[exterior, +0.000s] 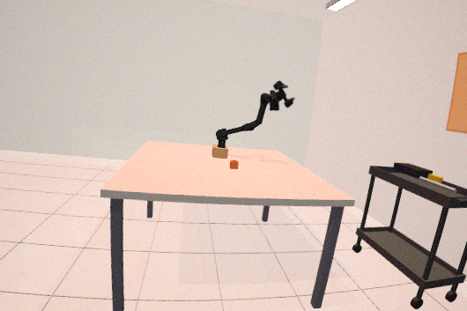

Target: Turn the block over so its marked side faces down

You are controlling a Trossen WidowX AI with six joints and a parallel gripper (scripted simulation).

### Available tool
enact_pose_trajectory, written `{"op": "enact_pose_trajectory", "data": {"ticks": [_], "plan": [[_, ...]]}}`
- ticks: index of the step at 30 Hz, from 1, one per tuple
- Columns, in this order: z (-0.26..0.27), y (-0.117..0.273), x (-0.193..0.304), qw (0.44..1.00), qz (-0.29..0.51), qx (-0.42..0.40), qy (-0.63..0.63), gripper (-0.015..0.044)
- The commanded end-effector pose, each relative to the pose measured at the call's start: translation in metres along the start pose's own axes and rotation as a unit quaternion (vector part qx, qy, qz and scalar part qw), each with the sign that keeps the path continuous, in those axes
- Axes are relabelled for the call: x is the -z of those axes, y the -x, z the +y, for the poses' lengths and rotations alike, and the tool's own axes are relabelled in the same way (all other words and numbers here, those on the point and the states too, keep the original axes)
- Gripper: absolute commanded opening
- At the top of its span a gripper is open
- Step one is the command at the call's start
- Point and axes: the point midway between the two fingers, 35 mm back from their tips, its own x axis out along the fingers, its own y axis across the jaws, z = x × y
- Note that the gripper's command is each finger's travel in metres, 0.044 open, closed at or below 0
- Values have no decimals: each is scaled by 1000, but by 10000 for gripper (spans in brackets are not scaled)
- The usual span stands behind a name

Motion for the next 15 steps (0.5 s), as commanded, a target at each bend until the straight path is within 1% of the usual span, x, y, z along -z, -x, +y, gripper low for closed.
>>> {"op": "enact_pose_trajectory", "data": {"ticks": [1, 5, 9, 12, 15], "plan": [[25, 34, 50, 995, 75, -13, -66, 440], [58, 75, 95, 978, 149, -28, -144, 440], [97, 121, 131, 948, 222, -40, -227, 440], [129, 156, 149, 917, 271, -48, -289, 440], [158, 182, 151, 908, 286, -60, -301, 440]]}}
